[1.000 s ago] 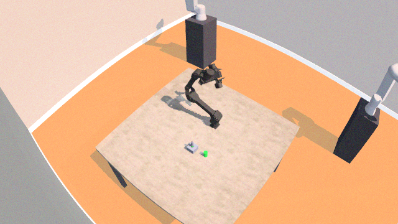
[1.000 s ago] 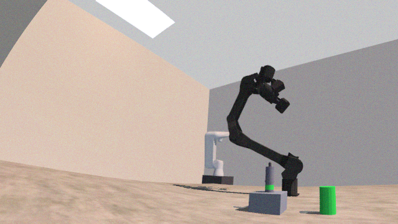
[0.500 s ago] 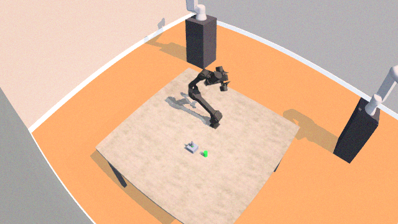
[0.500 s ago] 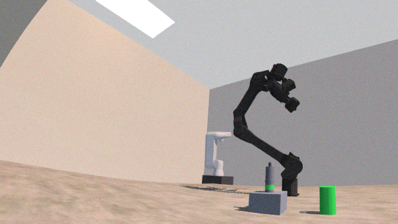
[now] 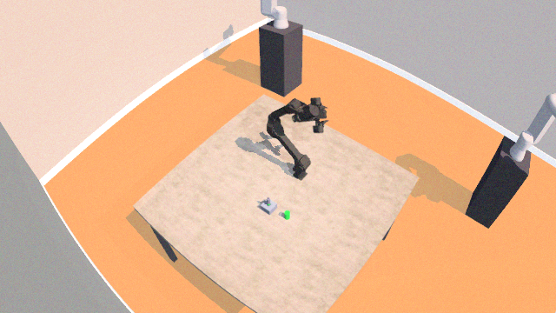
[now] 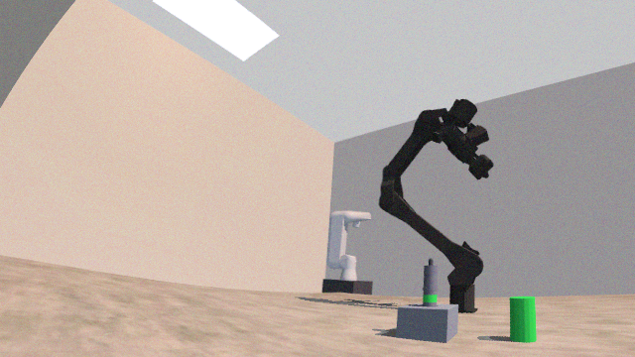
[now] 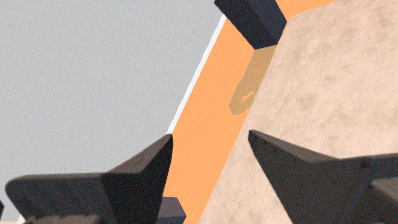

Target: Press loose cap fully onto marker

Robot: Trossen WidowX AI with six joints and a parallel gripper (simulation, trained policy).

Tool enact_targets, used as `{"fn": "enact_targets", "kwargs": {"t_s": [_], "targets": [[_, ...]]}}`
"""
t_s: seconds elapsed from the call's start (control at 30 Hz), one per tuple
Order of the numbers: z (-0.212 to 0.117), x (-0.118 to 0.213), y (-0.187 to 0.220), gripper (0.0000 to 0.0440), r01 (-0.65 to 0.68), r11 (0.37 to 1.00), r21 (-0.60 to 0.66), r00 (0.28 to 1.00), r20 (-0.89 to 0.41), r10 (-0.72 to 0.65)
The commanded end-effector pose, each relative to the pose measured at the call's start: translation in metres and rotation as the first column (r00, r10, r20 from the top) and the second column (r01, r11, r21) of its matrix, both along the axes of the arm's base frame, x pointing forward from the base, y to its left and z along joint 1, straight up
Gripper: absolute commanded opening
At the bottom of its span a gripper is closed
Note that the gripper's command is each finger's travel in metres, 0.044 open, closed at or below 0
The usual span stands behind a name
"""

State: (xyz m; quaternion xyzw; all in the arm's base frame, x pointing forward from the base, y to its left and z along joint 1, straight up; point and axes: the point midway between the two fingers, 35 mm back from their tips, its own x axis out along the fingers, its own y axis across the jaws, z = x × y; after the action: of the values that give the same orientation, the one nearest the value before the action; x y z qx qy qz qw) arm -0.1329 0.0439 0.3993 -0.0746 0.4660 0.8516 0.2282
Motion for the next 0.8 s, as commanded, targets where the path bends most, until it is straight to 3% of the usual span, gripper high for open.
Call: {"fn": "enact_targets", "kwargs": {"t_s": [0.0,0.77], "targets": [[-0.005,0.001,0.011,0.0313,0.018,1.0,-0.014,1.0,0.019,-0.018],[-0.031,0.019,0.08,0.032,0.117,0.99,-0.081,0.986,0.131,-0.106]]}}
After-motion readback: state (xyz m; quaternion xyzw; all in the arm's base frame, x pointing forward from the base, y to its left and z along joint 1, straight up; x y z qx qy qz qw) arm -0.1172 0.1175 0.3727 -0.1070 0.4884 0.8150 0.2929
